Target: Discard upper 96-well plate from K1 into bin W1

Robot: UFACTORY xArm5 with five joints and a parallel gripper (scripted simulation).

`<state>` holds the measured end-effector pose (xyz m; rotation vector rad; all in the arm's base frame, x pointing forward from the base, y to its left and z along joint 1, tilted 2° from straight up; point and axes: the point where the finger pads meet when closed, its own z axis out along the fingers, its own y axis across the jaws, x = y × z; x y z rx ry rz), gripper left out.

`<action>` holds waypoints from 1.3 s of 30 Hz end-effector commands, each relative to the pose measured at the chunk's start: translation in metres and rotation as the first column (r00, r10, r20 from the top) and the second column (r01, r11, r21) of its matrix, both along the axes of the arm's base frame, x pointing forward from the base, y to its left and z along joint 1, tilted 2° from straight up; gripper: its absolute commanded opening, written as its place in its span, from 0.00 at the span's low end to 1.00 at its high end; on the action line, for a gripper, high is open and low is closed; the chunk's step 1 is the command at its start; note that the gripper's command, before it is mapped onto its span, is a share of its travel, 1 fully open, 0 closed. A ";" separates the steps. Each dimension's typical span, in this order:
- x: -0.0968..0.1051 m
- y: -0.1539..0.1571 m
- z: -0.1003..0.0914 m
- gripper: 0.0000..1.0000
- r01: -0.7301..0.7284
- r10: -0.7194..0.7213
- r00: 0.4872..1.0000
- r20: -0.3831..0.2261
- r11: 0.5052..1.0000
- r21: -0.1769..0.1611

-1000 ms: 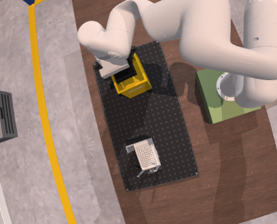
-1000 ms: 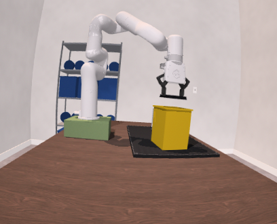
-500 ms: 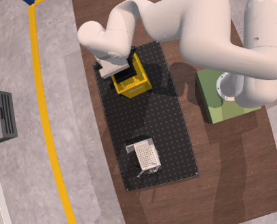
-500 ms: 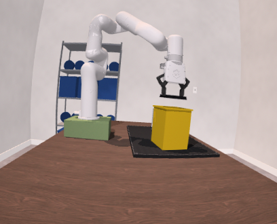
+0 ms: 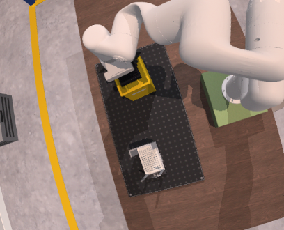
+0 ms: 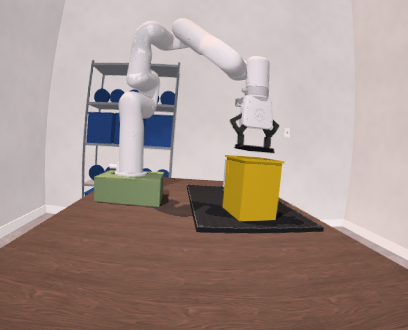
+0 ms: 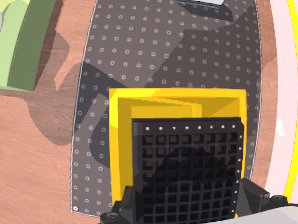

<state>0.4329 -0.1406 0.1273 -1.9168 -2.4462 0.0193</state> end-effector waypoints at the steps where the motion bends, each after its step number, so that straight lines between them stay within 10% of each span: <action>1: 0.002 -0.001 0.001 0.00 0.000 0.000 1.000 0.006 1.000 -0.002; 39: 0.002 -0.001 -0.002 0.00 0.000 0.000 1.000 0.006 1.000 -0.002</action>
